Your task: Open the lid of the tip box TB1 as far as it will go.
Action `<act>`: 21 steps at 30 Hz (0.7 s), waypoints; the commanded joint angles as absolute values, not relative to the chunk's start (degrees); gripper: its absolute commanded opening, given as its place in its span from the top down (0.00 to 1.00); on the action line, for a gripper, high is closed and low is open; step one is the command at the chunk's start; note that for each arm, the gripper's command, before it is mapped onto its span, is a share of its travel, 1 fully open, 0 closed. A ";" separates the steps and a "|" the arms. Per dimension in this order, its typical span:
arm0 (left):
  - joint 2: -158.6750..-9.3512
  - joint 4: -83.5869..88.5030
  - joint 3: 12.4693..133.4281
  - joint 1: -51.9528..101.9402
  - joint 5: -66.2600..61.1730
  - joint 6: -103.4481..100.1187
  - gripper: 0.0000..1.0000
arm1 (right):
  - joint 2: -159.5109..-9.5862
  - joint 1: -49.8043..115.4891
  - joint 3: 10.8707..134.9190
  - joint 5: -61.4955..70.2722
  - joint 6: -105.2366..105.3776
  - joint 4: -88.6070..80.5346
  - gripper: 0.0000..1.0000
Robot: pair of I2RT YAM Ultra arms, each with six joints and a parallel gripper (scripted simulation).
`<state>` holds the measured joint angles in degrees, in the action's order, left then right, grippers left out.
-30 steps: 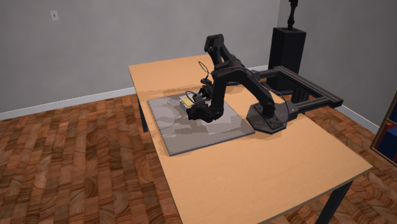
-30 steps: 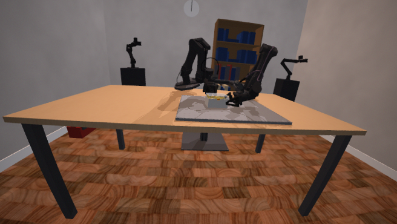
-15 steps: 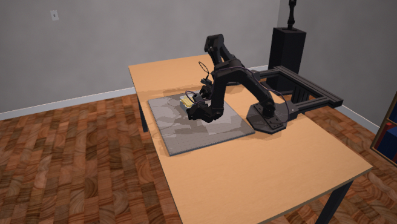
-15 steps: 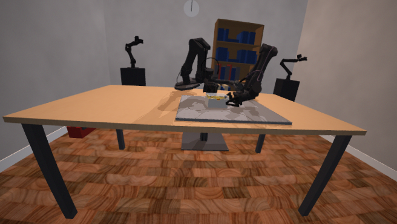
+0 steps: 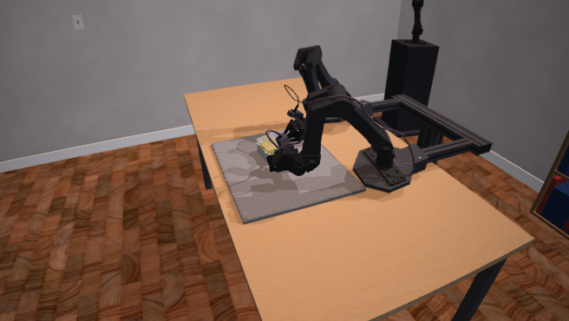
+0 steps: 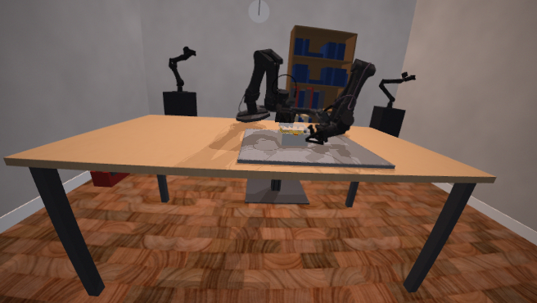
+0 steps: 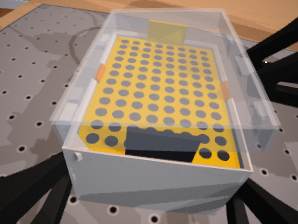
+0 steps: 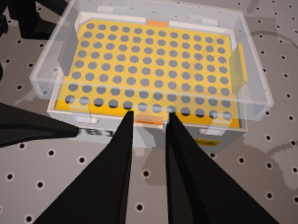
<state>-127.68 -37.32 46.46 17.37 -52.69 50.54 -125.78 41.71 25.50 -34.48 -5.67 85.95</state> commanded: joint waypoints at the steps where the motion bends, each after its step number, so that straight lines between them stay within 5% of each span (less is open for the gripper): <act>1: -128.09 -36.78 47.11 17.67 -53.13 50.70 0.16 | -122.18 42.85 24.21 -36.27 -4.77 84.24 0.88; 11: -128.09 -36.78 47.11 17.67 -53.13 50.70 0.16 | -121.89 42.88 24.23 -36.33 -4.70 84.49 0.88; 21: -128.10 -36.77 47.12 17.67 -53.13 50.71 0.16 | -111.18 43.19 27.69 -36.59 -0.49 64.29 0.88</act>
<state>-127.68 -37.15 46.46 17.65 -52.90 50.59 -115.37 42.35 25.52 -34.98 -2.68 72.40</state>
